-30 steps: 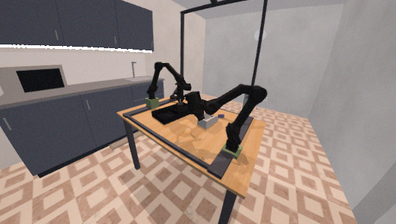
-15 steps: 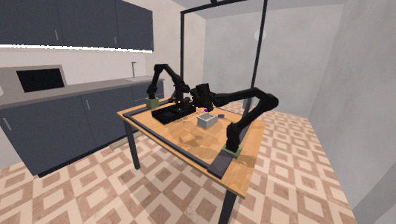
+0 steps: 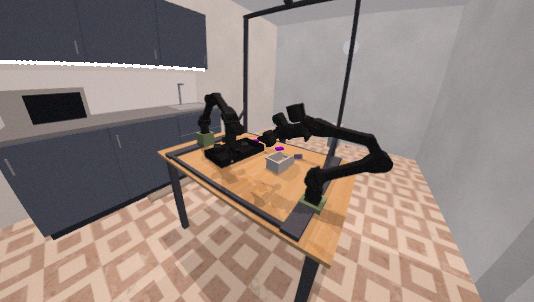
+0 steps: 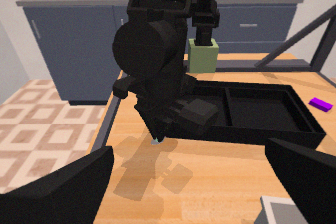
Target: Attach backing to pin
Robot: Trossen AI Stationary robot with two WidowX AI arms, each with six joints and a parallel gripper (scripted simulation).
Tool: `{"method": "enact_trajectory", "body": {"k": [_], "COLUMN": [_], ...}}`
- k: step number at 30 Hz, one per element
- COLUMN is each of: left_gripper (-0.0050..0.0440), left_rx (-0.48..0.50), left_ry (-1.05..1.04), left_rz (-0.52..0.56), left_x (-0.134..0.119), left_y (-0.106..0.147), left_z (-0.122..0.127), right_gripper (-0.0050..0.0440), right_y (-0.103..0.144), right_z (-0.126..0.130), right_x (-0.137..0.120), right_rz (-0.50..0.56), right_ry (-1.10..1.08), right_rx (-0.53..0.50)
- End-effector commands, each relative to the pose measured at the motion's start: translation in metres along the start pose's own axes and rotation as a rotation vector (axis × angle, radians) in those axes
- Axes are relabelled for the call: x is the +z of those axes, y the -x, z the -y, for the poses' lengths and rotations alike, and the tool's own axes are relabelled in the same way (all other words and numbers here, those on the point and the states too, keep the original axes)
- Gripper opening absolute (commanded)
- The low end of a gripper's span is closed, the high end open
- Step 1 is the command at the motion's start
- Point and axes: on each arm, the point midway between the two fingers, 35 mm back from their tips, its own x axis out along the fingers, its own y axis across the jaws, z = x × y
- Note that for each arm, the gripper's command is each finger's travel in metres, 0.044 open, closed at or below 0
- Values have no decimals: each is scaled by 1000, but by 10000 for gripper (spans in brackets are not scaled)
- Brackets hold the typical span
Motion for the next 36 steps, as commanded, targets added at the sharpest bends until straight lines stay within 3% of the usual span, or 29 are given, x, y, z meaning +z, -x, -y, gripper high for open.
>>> {"method": "enact_trajectory", "body": {"k": [1,10,23,32,36], "left_gripper": [440,440,440,440,440], "left_rx": [78,158,159,158,158], "left_ry": [25,34,34,31,31], "left_rz": [-70,-172,-184,-185,-185], "left_x": [-10,-37,-40,-41,-41], "left_y": [17,37,35,35,35], "left_z": [-2,-10,-10,-10,-10], "right_gripper": [-50,-50,-50,-50,-50], "right_y": [1,-40,-34,-58,-53], "right_z": [-12,-32,-31,-33,-32], "right_x": [-25,-14,-16,-4,-9], "right_rz": [-7,149,140,177,158], "right_ry": [32,93,98,98,97], "right_rx": [5,0,-2,6,2]}}
